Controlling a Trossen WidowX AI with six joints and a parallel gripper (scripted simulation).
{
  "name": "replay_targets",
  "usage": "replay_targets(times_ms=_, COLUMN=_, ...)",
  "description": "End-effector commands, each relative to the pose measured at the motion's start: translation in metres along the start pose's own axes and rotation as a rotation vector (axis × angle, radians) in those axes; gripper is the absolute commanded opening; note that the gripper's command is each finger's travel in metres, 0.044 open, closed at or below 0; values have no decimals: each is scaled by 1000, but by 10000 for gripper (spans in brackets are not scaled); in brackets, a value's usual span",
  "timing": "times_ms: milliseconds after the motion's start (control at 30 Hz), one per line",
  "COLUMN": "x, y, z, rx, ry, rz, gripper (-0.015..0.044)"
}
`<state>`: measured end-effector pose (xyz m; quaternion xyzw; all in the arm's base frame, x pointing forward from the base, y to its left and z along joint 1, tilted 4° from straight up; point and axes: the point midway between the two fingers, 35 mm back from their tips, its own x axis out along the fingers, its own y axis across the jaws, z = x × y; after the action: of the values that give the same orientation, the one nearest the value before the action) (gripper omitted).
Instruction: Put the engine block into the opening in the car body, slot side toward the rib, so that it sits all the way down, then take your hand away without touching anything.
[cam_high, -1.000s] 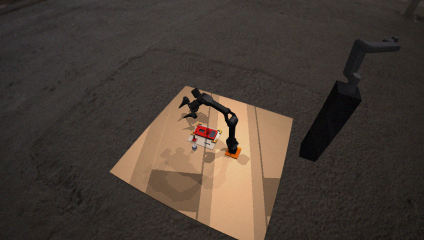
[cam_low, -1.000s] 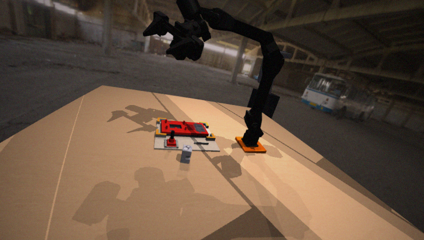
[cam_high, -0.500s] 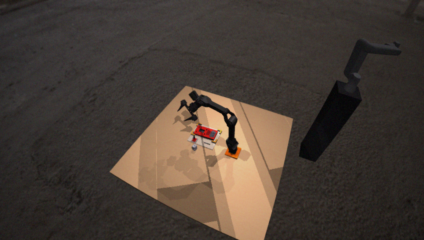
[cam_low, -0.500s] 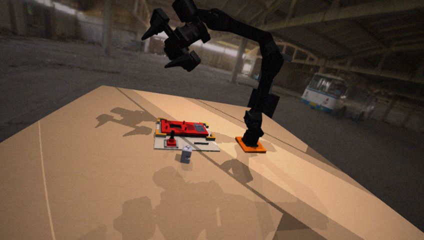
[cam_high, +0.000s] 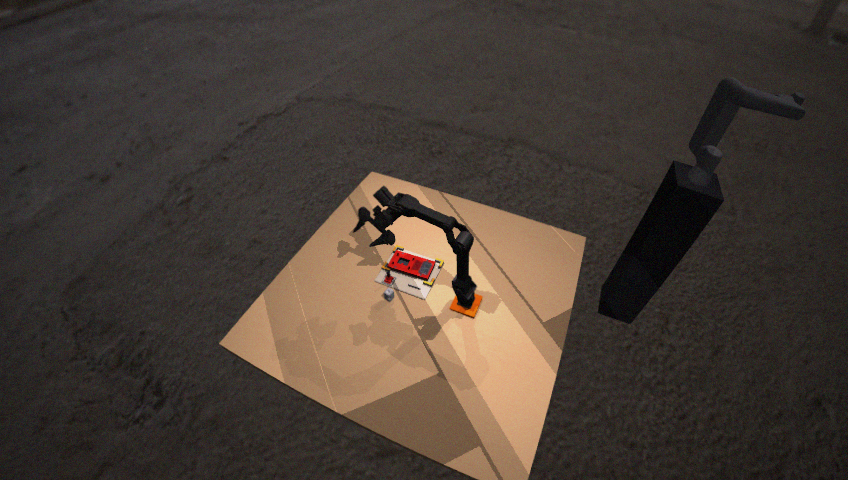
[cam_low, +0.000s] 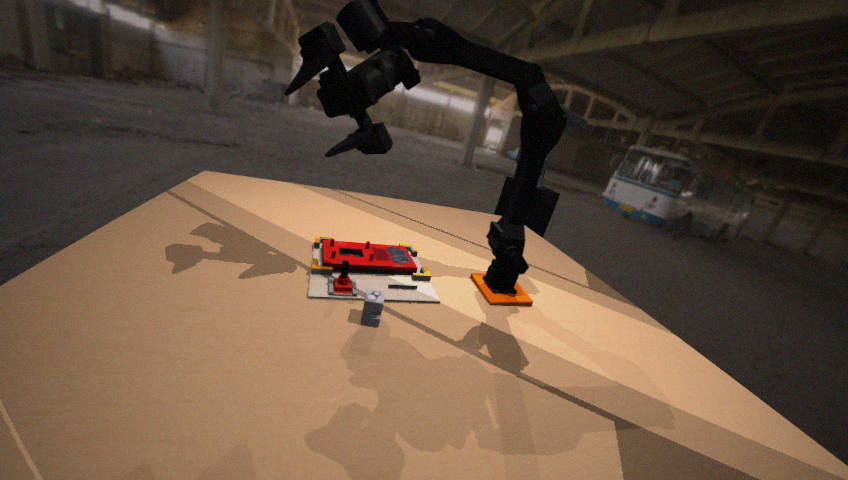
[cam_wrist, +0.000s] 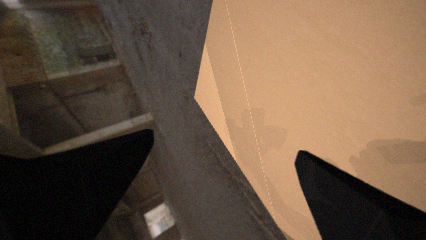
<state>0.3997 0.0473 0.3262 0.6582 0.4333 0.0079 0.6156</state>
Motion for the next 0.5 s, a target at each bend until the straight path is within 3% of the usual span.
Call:
replay_targets(times_ms=0, x=5, y=-6, z=-1, rx=-111, ry=-5, rz=-31, gripper=440)
replay_targets(times_ms=467, x=20, y=-23, z=-8, rx=-520, ry=12, rz=-125, gripper=440)
